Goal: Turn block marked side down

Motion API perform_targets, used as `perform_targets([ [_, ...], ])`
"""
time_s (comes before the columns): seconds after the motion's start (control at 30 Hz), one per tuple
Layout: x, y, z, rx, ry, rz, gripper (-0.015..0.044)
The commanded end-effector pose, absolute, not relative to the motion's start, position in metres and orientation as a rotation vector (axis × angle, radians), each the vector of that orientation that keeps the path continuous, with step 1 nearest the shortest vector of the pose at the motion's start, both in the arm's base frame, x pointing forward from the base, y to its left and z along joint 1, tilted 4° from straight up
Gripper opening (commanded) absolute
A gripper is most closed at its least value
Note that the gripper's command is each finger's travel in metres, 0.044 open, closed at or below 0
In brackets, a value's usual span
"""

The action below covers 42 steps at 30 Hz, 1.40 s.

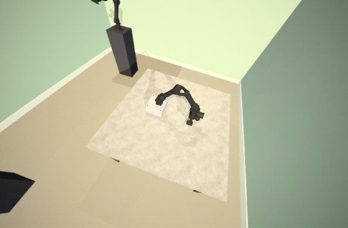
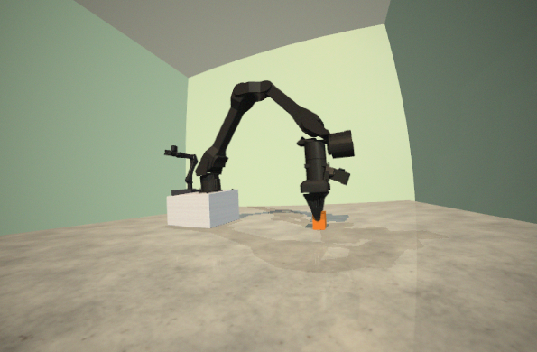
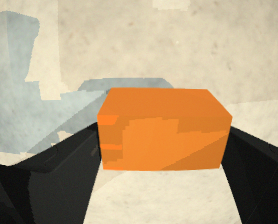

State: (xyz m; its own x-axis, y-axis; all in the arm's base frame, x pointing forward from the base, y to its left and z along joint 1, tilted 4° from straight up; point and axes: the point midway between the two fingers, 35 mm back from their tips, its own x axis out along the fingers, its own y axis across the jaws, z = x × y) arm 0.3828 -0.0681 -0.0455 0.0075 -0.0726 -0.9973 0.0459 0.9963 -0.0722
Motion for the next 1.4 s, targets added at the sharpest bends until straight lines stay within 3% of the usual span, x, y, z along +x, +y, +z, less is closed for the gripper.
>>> perform_targets([
  [0.0, 0.383, -0.069, -0.046, -0.029, 1.559, -0.094, 0.0256],
  [0.57, 0.383, -0.069, -0.046, -0.029, 1.559, -0.094, 0.0142],
  [0.77, 0.383, -0.067, -0.017, -0.028, 1.559, -0.094, 0.0000],
  [1.37, 0.387, -0.068, -0.028, -0.027, 1.383, -0.088, 0.0000],
])
